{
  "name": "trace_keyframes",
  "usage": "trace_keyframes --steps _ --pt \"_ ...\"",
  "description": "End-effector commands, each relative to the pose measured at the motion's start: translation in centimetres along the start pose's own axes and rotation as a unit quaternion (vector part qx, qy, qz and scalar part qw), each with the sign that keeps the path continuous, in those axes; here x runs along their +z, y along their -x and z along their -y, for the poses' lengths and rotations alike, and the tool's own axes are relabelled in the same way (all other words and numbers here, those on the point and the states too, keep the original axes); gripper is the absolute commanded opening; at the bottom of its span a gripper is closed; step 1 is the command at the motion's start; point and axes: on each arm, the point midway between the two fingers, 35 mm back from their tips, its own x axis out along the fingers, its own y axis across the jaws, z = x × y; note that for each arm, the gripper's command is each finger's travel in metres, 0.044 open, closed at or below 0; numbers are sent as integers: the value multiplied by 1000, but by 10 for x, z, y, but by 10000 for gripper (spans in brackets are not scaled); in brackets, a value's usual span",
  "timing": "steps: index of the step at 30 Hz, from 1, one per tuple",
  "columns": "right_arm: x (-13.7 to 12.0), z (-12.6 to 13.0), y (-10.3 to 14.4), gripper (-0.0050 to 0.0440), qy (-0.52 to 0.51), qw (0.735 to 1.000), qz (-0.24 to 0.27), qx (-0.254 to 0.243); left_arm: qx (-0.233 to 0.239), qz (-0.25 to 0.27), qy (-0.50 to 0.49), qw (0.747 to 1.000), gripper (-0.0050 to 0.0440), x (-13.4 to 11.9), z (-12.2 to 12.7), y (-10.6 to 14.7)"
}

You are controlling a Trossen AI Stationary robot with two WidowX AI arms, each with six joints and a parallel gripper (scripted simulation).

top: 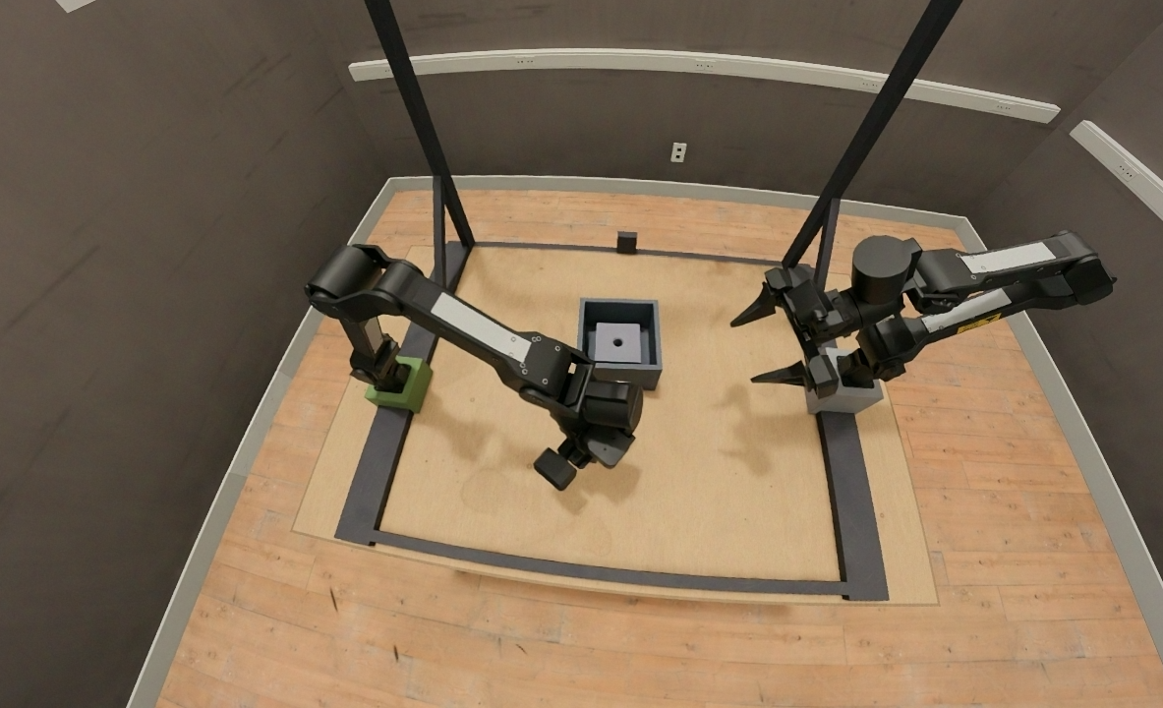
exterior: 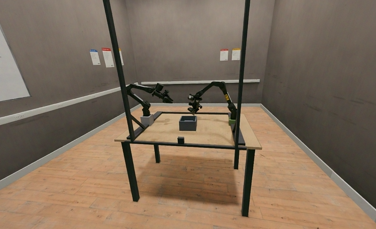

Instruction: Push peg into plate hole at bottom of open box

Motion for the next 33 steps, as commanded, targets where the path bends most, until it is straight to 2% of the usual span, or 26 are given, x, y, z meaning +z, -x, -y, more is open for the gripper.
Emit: trace_keyframes --steps 1,3,4,8,15,16,17,22,24,27,30,33 --pt "7 -1 7 90 -2 1000 12 6 1 8 1 1000 440 6 0 2" --pt "7 -1 7 90 -2 1000 12 6 1 8 1 1000 440 6 0 2" --pt "7 -1 7 70 -2 1000 12 6 1 8 1 1000 440 6 0 2" --pt "7 -1 7 70 -2 1000 12 6 1 8 1 1000 440 6 0 2" --pt "7 -1 7 23 -2 1000 12 6 1 8 1 1000 440 6 0 2" --pt "7 -1 7 0 -2 1000 12 6 1 8 1 1000 440 6 0 2" --pt "7 -1 7 24 -2 1000 12 6 1 8 1 1000 440 6 0 2" --pt "20 -3 36 26 -3 1000 23 11 1 8 1 1000 440 6 0 2" --pt "20 -3 36 26 -3 1000 23 11 1 8 1 1000 440 6 0 2" --pt "24 -2 50 26 -3 1000 23 11 1 8 1 1000 440 6 0 2" --pt "26 -10 56 26 -5 1000 29 9 1 8 1 1000 440 6 0 2" --pt "27 -30 61 26 -6 999 35 5 -4 17 -1 1000 440 14 3 8"
